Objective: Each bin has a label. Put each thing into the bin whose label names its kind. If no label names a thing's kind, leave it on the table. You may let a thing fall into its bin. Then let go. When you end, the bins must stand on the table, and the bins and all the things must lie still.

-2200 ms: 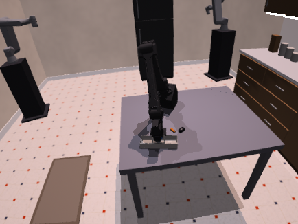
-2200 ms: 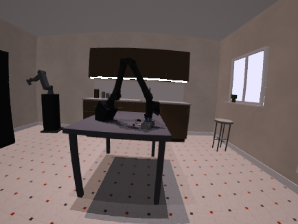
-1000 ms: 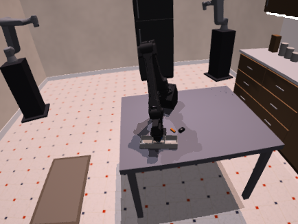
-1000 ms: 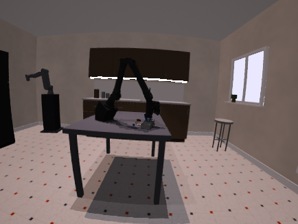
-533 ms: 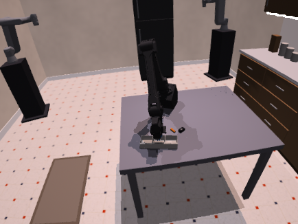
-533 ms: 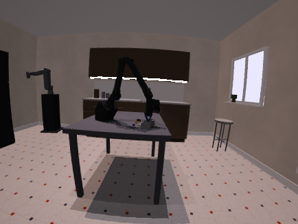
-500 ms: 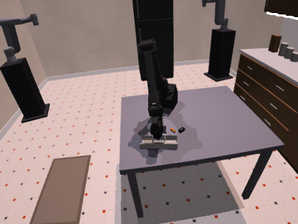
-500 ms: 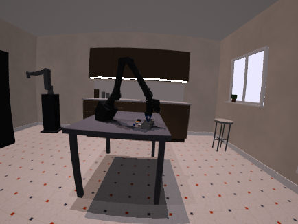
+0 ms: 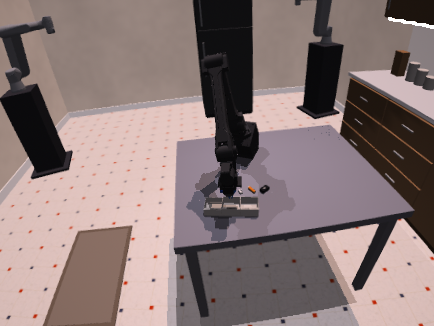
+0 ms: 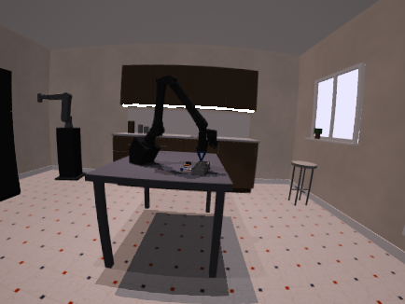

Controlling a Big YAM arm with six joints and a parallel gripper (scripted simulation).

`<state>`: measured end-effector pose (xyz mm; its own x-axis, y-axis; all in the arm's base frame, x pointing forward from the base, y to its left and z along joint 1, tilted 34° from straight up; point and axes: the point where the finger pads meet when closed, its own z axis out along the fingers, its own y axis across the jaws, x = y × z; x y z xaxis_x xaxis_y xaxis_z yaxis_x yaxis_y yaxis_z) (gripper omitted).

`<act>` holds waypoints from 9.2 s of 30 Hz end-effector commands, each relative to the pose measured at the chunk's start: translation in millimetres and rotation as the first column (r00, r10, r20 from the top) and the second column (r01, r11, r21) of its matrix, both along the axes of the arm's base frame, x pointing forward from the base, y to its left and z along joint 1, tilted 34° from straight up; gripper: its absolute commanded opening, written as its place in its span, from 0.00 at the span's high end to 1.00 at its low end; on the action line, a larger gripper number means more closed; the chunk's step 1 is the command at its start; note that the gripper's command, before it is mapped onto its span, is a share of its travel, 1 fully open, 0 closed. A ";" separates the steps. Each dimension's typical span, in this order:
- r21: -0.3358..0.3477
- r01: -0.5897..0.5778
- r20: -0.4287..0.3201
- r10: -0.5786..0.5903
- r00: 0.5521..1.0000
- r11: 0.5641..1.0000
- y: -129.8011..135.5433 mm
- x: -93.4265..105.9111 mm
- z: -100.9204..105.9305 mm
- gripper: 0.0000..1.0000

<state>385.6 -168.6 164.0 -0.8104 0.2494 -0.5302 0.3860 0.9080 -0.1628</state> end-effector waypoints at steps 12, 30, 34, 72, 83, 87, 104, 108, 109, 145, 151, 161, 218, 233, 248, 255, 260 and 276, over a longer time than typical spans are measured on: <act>-0.003 -0.004 0.029 0.004 1.000 1.000 45.4 32.2 14.8 0.91; 0.001 0.019 0.056 -0.019 0.998 1.000 70.6 52.9 10.4 0.91; -0.005 0.000 0.018 0.000 1.000 1.000 68.2 47.3 -13.4 0.91; -0.005 -0.003 0.033 0.003 0.999 1.000 57.9 69.1 -43.8 0.91; -0.005 -0.003 0.033 0.003 0.999 1.000 58.0 69.0 -44.5 0.91; -0.005 -0.003 0.033 0.003 0.999 1.000 58.0 68.9 -44.9 0.91; -0.001 -0.006 0.040 0.006 0.999 1.000 66.4 63.7 -34.7 0.91; -0.002 -0.006 0.044 0.006 0.999 1.000 67.6 63.1 -29.6 0.91; -0.002 -0.006 0.044 0.006 0.999 1.000 67.6 63.1 -29.6 0.91; 0.000 -0.005 0.075 0.005 0.997 1.000 106.2 14.6 82.1 0.91; 0.004 -0.005 0.078 0.004 0.997 1.000 123.0 -10.6 125.1 0.91; 0.003 0.020 -0.007 -0.020 1.000 1.000 120.6 -27.1 103.6 0.91; -0.154 -0.288 -0.091 0.277 0.956 0.945 68.3 -70.2 -55.1 0.71; -0.144 -0.284 -0.105 0.271 0.957 0.948 67.2 -73.5 -58.8 0.71; -0.146 -0.283 -0.111 0.269 0.957 0.948 45.3 -49.0 -101.1 0.71; -0.149 -0.284 -0.108 0.270 0.957 0.947 39.5 -39.5 -111.3 0.71; -0.149 -0.283 -0.110 0.268 0.957 0.948 36.3 -36.1 -116.8 0.71; -0.150 -0.281 -0.105 0.268 0.958 0.948 39.2 -46.7 -121.2 0.71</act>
<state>336.6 -125.7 34.8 -0.8932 -0.0677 -0.4446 0.0930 0.9394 -0.3299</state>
